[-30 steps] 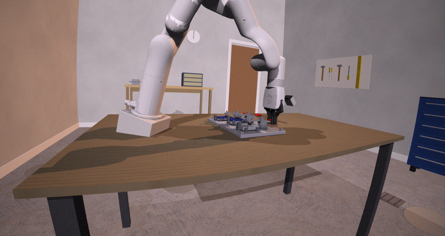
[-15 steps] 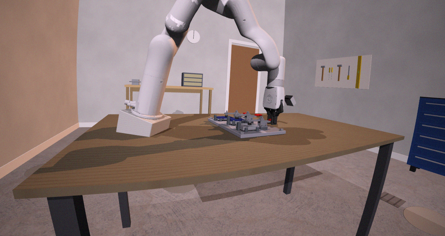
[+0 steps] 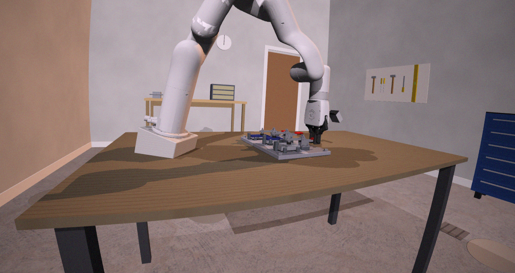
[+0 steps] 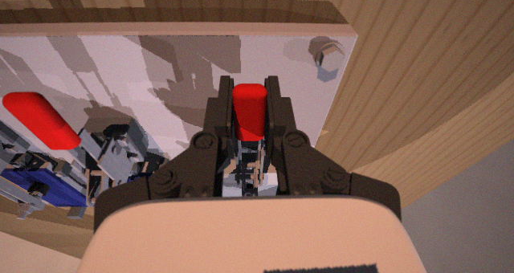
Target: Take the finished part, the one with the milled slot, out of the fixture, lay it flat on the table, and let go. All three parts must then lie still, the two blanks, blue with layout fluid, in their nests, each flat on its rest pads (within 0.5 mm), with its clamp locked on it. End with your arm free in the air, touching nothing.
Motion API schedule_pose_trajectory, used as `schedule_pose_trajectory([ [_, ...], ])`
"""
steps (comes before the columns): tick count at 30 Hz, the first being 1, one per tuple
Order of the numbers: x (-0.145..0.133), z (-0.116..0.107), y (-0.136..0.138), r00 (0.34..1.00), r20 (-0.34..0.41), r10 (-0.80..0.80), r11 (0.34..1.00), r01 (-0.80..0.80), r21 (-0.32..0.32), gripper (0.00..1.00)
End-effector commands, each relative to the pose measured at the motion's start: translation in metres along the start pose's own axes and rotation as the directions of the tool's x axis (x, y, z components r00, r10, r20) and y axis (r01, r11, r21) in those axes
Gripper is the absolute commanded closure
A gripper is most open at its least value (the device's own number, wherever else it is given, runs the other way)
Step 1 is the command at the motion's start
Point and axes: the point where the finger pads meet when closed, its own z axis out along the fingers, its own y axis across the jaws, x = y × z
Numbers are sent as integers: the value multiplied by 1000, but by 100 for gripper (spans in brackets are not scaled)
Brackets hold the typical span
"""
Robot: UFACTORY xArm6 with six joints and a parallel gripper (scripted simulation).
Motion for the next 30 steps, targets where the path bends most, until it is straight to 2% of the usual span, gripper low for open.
schedule_pose_trajectory([
  [1, 2, -2, 0, 1000, -5, 0, 1000, 0, -1, 100],
  [30, -1, -8, 0, 1000, -5, 0, 1000, 0, -1, 100],
])
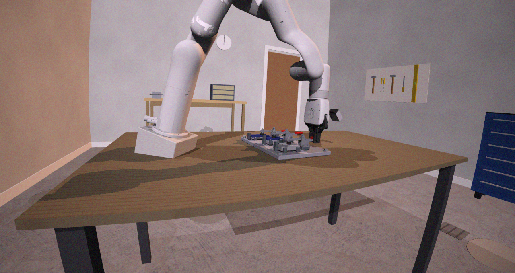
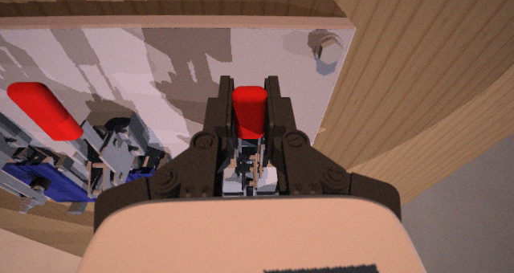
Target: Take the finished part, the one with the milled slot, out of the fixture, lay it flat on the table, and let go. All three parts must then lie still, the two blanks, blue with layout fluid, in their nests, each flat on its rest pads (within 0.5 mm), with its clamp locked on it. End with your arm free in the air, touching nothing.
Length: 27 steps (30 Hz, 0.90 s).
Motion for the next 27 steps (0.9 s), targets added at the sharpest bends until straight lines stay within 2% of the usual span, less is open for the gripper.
schedule_pose_trajectory([
  [1, 1, -4, 0, 1000, -4, 0, 1000, 0, -1, 100],
  [27, -9, -17, 0, 1000, -4, 0, 1000, 0, -1, 100],
])
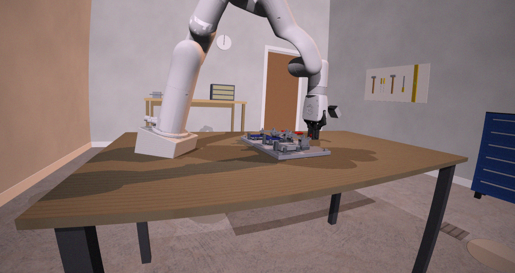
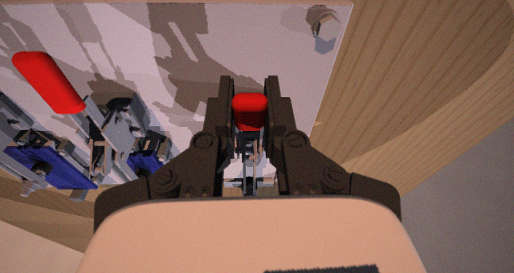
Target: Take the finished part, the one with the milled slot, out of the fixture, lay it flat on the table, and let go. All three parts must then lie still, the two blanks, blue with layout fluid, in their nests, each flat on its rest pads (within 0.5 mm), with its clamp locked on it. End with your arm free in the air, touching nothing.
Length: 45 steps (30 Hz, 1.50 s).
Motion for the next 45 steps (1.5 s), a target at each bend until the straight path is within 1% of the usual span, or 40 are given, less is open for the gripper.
schedule_pose_trajectory([
  [1, -1, -4, 0, 1000, -4, 0, 1000, 0, -1, 100],
  [22, -16, -13, 0, 1000, -4, 0, 1000, 0, -1, 100],
  [45, -30, -16, 0, 1000, -4, 0, 1000, 0, -1, 100],
])
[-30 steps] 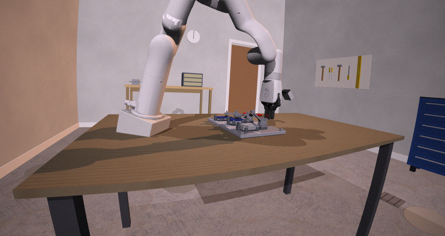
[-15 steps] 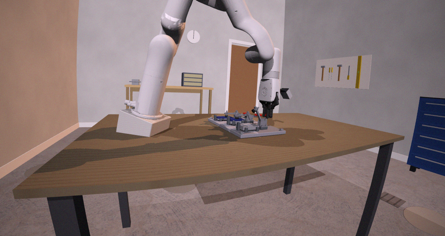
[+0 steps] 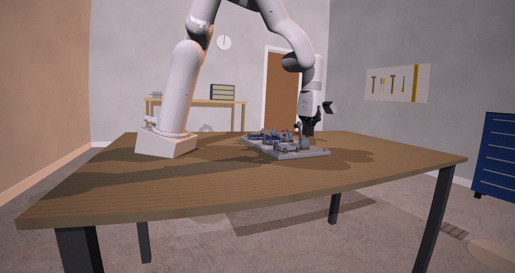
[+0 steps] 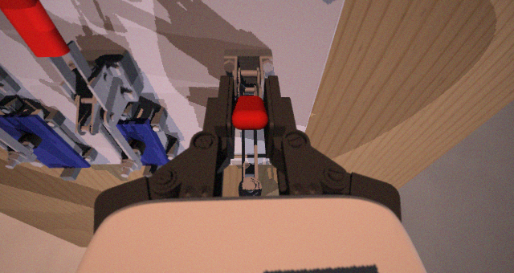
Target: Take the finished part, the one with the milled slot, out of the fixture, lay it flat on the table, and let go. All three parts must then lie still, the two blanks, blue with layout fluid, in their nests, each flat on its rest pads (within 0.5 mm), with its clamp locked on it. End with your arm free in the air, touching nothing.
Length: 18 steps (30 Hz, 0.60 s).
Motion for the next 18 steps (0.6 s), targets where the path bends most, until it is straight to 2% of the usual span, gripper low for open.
schedule_pose_trajectory([
  [1, 0, -1, 0, 1000, -2, 0, 1000, 0, 0, 100],
  [18, -6, -1, 0, 1000, -2, 0, 1000, 0, 0, 100],
])
